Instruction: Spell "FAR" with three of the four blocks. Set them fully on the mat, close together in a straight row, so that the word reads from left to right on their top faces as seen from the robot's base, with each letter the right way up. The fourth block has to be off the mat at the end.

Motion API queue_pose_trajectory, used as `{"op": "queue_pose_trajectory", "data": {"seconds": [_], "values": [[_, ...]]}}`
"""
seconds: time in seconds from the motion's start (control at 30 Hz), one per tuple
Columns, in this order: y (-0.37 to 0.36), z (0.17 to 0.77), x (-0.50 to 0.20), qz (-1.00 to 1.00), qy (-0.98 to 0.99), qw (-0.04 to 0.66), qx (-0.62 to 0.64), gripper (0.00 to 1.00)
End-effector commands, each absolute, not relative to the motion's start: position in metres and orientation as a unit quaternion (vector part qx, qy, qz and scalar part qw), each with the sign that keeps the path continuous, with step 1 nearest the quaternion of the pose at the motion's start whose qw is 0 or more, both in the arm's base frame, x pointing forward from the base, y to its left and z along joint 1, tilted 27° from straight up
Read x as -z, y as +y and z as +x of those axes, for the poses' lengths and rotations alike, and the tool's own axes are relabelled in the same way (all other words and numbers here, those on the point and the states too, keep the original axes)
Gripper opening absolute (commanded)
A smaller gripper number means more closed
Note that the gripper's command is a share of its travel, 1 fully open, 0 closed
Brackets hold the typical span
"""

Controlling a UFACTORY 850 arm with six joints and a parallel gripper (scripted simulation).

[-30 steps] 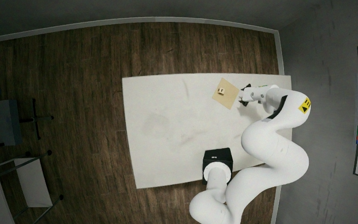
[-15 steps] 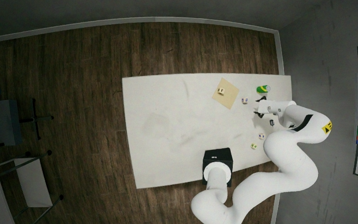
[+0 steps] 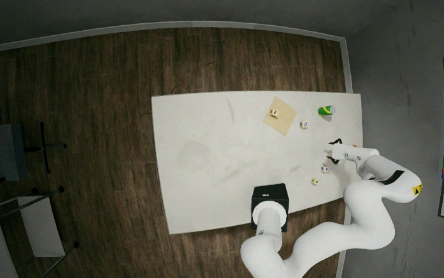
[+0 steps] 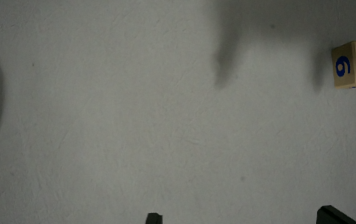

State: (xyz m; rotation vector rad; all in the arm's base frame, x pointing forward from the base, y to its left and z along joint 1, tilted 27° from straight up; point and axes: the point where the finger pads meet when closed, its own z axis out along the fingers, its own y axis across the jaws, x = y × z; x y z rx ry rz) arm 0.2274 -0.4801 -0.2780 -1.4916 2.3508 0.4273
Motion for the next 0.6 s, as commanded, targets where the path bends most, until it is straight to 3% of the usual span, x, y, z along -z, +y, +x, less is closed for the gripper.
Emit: {"op": "queue_pose_trajectory", "data": {"seconds": [0.0, 0.37, 0.5, 0.53, 0.57], "values": [[-0.497, 0.173, 0.296, -0.529, 0.819, 0.164, -0.150, 1.00], [-0.502, 0.062, 0.330, -0.541, 0.809, 0.171, -0.152, 1.00], [-0.501, 0.050, 0.334, -0.543, 0.808, 0.172, -0.152, 1.00], [-0.501, 0.050, 0.334, -0.543, 0.808, 0.172, -0.152, 0.84], [-0.501, 0.050, 0.334, -0.543, 0.808, 0.172, -0.152, 0.84]]}}
